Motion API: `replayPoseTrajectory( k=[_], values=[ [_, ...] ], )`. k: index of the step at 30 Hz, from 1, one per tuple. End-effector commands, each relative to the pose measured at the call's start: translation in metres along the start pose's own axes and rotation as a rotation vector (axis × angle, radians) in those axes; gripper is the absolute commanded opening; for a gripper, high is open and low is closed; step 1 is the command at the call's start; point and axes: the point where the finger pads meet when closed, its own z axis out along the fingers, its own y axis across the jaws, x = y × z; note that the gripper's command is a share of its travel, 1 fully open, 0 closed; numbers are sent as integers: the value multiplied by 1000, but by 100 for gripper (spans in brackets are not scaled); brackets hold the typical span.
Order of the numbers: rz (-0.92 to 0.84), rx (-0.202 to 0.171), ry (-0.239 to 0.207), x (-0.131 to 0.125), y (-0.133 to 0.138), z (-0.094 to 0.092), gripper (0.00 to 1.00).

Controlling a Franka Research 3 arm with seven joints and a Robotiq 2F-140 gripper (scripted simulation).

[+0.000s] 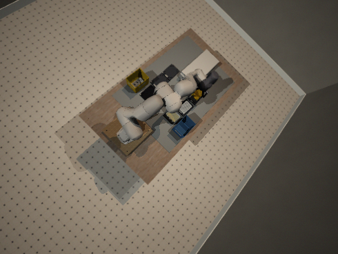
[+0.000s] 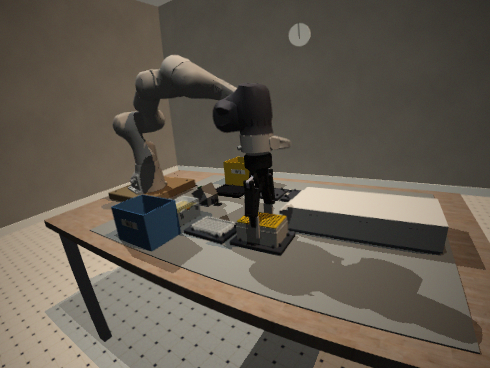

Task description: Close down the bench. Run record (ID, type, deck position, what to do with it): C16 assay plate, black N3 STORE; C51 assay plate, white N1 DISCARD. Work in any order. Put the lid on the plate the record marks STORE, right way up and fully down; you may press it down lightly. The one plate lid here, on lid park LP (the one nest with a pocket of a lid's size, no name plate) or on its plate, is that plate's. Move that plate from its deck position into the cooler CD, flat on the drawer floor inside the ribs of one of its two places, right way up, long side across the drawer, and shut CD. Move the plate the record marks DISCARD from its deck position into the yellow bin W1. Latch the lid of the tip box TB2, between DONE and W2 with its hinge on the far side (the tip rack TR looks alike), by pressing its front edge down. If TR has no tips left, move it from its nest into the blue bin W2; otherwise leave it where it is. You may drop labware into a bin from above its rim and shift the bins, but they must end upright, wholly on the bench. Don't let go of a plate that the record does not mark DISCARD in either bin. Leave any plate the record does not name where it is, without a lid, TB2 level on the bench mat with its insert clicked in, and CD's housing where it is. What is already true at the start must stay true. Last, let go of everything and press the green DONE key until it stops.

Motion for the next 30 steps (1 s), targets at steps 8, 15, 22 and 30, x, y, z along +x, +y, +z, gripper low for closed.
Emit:
replayPoseTrajectory(
  k=[8,15,22,30],
  values=[
    [-4,0,0,0,0,-5,0],
    [-4,0,0,0,0,-7,0],
    [-4,0,0,0,0,-8,0],
    [-4,0,0,0,0,-8,0]
  ],
)
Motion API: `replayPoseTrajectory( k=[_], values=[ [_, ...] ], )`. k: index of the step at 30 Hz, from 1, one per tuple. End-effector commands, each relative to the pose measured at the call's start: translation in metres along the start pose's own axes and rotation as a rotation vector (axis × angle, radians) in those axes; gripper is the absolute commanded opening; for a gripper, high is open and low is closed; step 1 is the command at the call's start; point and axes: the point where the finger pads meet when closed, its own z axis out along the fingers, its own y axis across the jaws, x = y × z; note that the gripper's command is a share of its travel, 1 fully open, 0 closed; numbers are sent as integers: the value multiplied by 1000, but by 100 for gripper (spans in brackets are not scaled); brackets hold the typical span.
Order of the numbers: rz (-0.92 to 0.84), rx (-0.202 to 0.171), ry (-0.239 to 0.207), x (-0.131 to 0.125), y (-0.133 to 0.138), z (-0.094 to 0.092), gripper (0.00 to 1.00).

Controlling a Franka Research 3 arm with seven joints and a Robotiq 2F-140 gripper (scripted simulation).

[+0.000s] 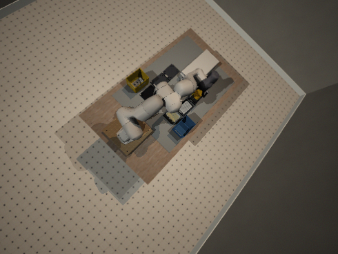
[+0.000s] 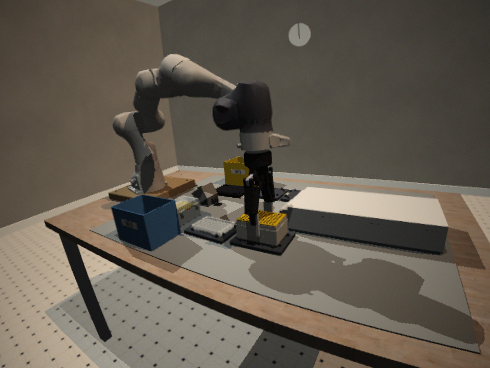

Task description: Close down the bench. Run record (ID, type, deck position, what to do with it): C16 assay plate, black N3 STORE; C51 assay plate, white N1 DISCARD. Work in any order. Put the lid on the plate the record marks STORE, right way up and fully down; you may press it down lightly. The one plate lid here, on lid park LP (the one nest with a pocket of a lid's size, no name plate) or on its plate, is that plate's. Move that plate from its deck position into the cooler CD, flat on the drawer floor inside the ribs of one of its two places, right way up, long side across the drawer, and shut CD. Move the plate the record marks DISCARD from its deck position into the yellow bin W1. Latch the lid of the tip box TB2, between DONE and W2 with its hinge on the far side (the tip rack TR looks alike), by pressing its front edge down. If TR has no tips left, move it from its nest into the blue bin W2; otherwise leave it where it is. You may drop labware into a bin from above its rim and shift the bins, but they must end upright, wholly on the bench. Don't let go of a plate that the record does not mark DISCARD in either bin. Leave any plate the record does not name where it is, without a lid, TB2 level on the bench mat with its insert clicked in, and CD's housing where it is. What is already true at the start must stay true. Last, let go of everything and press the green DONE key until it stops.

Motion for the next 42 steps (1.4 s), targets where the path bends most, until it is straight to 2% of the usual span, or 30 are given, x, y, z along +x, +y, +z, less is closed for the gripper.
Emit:
replayPoseTrajectory(
  k=[1,31,42],
  values=[
    [-4,0,1,0,0,-2,0],
    [-4,0,1,0,0,-2,0],
    [-4,0,1,0,0,-14,0]
  ],
)
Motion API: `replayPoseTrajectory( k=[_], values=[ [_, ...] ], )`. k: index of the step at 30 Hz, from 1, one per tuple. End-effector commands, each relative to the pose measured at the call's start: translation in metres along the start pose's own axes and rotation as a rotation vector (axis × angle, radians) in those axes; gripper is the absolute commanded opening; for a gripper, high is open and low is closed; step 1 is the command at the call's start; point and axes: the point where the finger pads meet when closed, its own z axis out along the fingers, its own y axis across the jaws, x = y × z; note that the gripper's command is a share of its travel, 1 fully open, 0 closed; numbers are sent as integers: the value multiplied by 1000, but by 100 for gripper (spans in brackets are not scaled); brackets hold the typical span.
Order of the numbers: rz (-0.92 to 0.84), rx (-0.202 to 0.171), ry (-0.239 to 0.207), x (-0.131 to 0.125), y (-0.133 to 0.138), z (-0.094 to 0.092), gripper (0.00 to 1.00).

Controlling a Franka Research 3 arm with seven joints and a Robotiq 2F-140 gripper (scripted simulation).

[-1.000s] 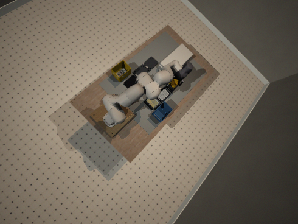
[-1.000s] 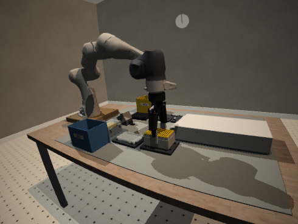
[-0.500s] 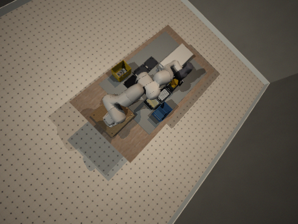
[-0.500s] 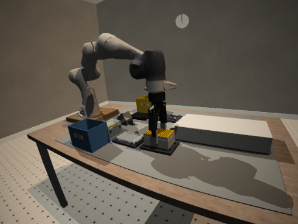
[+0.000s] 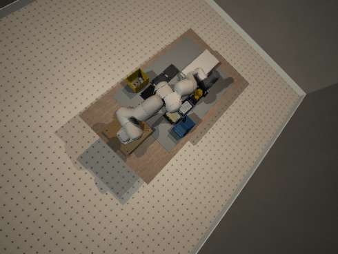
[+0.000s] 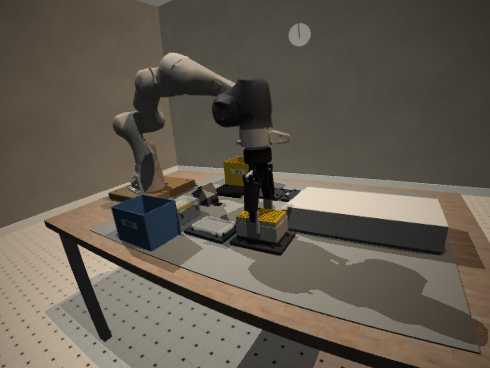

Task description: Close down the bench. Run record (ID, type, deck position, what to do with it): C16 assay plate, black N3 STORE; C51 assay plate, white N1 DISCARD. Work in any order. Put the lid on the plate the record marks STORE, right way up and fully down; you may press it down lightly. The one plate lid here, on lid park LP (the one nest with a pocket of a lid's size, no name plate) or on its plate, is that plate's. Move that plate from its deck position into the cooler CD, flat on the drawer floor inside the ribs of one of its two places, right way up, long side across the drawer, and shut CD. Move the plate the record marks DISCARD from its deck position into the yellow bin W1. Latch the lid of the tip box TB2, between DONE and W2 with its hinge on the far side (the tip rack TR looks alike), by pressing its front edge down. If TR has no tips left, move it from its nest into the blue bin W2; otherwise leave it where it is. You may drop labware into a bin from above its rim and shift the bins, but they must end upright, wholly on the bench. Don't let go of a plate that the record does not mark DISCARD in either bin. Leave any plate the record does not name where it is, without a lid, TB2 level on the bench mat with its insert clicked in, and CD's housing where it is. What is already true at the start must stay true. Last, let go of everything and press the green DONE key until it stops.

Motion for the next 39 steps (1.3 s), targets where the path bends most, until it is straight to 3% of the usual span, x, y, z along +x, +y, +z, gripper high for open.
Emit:
replayPoseTrajectory(
  k=[1,39],
  values=[
    [-4,1,0,0,-1,-7,0],
    [-4,1,0,0,-1,-52,0]
  ],
)
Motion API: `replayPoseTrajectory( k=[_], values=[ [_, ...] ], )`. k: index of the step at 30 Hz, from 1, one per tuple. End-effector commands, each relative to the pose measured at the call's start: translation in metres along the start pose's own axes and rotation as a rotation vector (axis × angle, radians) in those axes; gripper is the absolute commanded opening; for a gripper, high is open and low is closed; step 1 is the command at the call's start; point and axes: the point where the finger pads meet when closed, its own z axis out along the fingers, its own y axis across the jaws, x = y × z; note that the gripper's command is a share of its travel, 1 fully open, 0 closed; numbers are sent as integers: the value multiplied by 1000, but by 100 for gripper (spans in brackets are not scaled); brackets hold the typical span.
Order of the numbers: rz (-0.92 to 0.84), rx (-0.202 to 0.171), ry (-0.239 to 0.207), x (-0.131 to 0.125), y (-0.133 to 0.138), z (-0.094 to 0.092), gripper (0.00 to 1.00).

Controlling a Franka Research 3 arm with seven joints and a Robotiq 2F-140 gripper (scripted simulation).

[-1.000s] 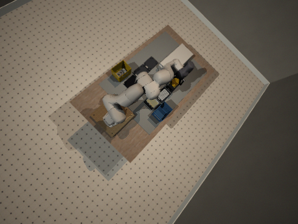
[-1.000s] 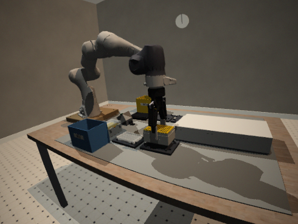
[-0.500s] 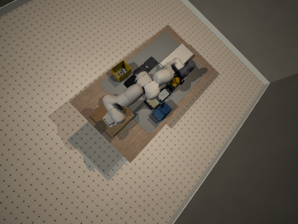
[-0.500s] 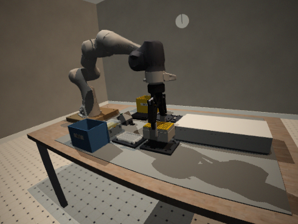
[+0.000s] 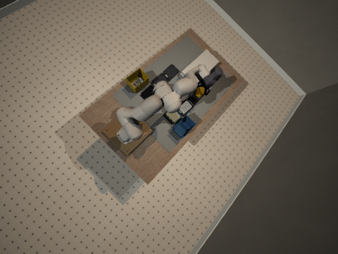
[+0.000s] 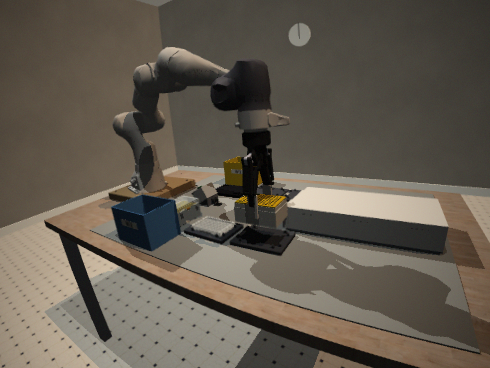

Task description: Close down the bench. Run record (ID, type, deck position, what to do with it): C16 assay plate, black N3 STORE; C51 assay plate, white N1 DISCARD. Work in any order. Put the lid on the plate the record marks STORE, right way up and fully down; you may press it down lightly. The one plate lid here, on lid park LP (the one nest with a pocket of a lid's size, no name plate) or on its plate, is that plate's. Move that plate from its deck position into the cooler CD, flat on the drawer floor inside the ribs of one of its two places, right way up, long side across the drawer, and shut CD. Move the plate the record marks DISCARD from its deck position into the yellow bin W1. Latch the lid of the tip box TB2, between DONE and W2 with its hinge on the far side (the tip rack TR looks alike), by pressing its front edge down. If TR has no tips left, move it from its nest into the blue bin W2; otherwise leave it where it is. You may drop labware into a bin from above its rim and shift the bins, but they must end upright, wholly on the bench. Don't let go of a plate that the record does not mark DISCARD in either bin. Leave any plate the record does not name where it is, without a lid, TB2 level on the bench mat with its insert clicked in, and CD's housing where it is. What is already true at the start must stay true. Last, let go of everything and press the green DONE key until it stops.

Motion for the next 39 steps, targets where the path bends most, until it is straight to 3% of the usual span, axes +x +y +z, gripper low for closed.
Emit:
replayPoseTrajectory(
  k=[1,39],
  values=[
    [-5,1,-1,0,-1,-8,0],
    [-5,1,-1,0,-1,-53,0]
  ],
)
